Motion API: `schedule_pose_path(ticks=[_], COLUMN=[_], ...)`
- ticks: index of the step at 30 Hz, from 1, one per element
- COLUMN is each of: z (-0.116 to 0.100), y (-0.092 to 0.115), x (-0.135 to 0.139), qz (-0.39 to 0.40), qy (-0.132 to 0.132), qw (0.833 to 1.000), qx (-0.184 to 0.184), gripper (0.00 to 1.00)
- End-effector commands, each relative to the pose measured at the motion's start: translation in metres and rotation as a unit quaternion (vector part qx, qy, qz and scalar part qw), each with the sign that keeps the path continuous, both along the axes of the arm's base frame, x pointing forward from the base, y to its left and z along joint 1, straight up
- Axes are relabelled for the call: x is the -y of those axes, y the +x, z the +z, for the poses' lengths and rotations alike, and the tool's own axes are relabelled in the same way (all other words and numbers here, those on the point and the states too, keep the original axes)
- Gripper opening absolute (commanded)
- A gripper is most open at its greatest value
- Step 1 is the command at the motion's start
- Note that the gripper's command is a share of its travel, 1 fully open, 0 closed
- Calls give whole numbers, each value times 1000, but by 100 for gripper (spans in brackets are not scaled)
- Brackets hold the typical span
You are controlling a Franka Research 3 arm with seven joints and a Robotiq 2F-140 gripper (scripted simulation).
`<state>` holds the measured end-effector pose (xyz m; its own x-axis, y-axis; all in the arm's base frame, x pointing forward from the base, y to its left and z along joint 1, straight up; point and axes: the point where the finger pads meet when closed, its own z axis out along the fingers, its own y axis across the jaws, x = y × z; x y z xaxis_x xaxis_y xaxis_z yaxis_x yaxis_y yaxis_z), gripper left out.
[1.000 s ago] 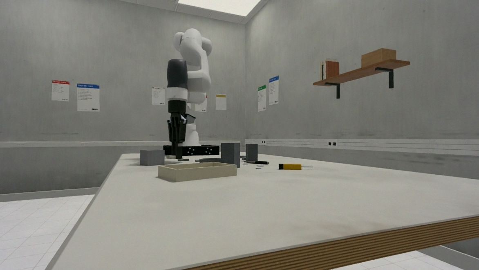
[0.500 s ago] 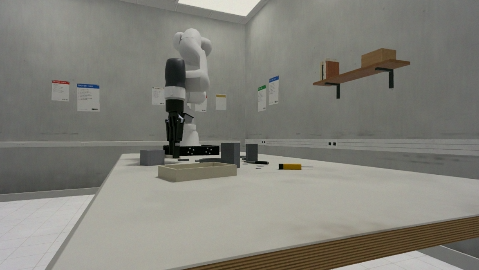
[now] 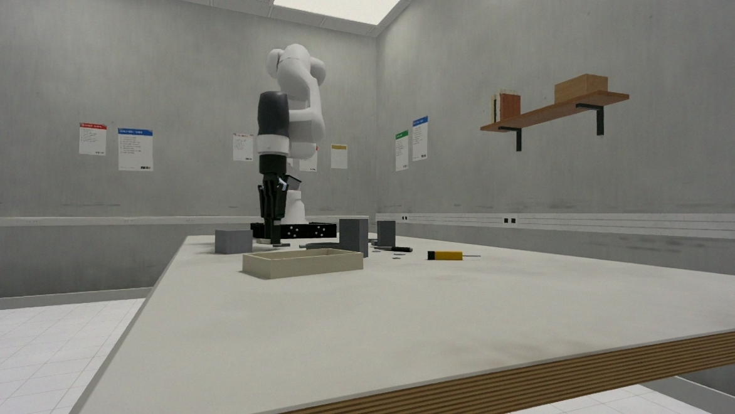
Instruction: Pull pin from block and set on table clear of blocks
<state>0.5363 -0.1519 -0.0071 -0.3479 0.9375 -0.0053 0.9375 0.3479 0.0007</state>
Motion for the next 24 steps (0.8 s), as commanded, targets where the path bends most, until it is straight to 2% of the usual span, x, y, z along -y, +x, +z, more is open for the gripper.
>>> schedule_pose_path(ticks=[1, 15, 24], z=[1, 3, 7], y=[1, 2, 4], x=[-1, 0, -1], qz=[-5, -5, -3], qy=[1, 2, 18], qw=[1000, 1000, 1000], qx=[2, 3, 0], gripper=[10, 10, 10])
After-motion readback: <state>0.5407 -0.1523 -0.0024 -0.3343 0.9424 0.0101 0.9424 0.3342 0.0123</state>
